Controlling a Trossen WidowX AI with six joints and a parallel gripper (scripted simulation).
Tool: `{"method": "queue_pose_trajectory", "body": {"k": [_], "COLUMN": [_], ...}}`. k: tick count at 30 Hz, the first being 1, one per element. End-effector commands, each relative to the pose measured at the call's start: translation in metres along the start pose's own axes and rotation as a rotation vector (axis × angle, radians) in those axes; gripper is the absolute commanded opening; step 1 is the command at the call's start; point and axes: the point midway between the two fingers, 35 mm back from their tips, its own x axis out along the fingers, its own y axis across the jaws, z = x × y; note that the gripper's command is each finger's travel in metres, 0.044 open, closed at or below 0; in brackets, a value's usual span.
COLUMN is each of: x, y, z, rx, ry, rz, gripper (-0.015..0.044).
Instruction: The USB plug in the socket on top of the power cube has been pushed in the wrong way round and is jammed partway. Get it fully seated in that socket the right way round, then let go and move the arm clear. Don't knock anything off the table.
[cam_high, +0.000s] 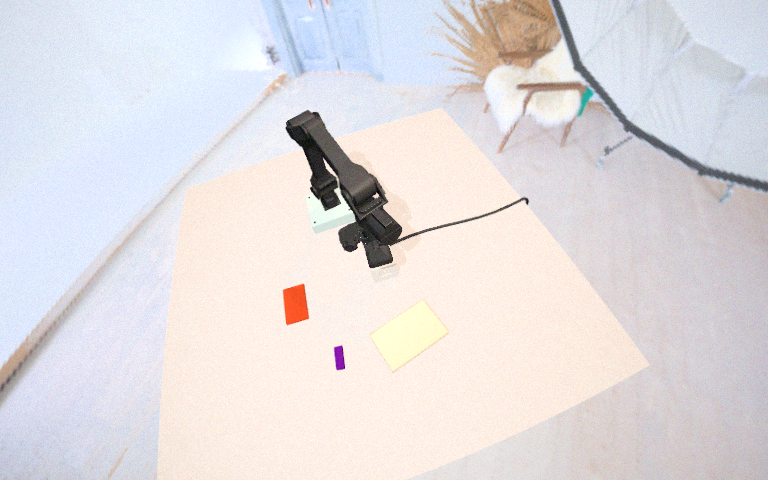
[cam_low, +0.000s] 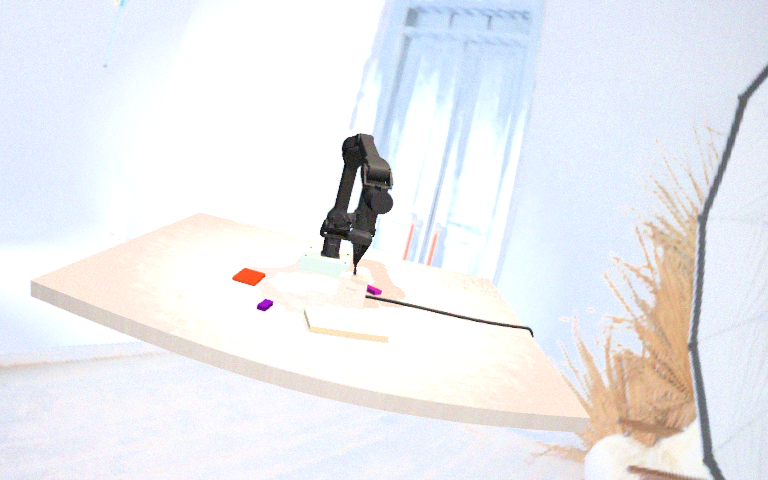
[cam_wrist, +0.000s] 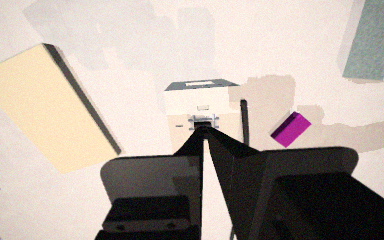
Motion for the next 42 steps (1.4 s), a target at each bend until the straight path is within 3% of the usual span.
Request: {"method": "queue_pose_trajectory", "body": {"k": [1,42], "x": [0.000,-0.026], "y": [0.000,0.000], "z": [0.000,0.000], "rx": [0.000,0.000], "ry": [0.001,0.000], "rz": [0.001,0.000], "gripper": [0.0000,0.0000]}}
